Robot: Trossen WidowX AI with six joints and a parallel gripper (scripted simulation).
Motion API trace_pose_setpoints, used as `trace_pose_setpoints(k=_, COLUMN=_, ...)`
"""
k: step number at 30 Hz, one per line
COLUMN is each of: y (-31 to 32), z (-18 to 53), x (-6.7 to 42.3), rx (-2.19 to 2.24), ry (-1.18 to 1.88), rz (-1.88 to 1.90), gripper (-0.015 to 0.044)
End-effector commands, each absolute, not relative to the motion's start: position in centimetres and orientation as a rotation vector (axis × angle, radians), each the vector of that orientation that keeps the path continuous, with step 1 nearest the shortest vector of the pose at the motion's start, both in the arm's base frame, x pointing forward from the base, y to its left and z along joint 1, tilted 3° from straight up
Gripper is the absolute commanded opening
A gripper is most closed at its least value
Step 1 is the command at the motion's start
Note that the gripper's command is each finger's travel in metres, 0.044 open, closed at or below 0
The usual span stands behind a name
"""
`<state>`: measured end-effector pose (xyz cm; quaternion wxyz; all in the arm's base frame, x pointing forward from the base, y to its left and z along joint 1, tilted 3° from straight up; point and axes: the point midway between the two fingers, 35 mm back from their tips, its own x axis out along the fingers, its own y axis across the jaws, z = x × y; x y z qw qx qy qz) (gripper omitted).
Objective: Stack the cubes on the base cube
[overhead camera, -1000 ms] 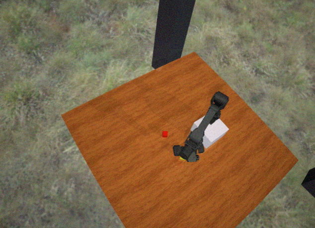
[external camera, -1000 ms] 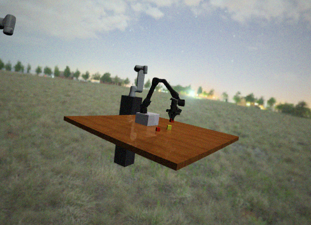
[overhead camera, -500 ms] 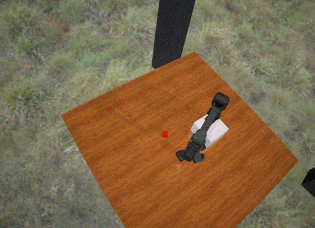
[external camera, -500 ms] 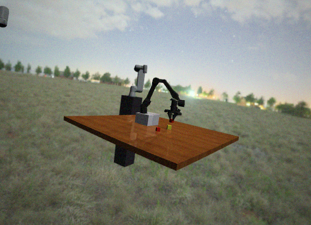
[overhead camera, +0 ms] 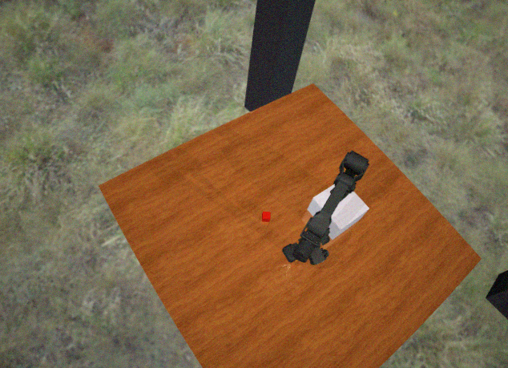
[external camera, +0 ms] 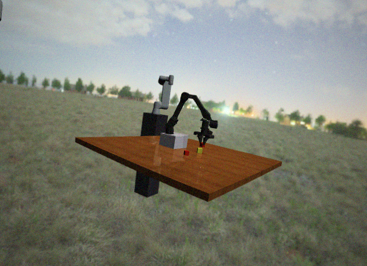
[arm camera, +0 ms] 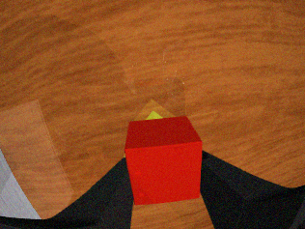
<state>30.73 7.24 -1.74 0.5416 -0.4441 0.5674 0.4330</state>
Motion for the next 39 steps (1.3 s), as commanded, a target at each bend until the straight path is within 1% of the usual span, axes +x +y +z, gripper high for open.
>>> trace_pose_setpoints(k=1, y=7.2, z=-2.5, x=30.6, rx=-1.056, ry=1.344, rz=1.037, gripper=0.0105)
trace_pose_setpoints(k=25, y=7.2, z=-2.7, x=30.6, rx=-1.051, ry=1.347, rz=1.032, gripper=0.0105)
trace_pose_setpoints(k=29, y=7.2, z=-2.7, x=30.6, rx=-1.051, ry=1.347, rz=1.032, gripper=0.0205)
trace_pose_setpoints(k=39, y=7.2, z=-1.6, x=30.6, rx=-1.056, ry=1.349, rz=1.032, gripper=0.0205)
